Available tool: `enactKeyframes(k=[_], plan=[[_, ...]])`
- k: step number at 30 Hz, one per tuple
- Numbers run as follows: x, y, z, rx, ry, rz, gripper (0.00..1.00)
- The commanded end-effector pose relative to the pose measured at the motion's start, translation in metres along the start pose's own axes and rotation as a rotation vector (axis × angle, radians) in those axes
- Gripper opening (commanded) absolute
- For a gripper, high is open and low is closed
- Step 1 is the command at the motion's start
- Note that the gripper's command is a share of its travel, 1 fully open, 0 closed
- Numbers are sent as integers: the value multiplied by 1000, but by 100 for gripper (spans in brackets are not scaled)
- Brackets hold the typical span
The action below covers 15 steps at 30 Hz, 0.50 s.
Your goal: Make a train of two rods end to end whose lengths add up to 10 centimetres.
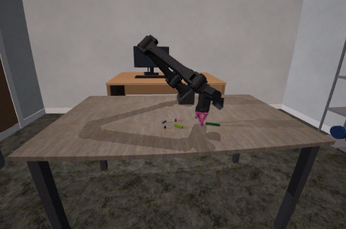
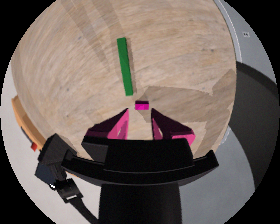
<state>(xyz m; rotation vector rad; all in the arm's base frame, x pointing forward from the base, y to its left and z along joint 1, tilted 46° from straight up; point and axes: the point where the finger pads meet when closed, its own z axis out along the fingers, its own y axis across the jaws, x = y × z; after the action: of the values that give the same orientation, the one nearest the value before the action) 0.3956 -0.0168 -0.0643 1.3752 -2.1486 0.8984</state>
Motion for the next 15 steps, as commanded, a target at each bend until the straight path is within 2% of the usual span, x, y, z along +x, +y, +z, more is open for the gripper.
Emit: enactKeyframes(k=[1, 15], plan=[[3, -8, -6, 21, -19, 22, 34], [3, -17, -8, 24, -24, 29, 34]])
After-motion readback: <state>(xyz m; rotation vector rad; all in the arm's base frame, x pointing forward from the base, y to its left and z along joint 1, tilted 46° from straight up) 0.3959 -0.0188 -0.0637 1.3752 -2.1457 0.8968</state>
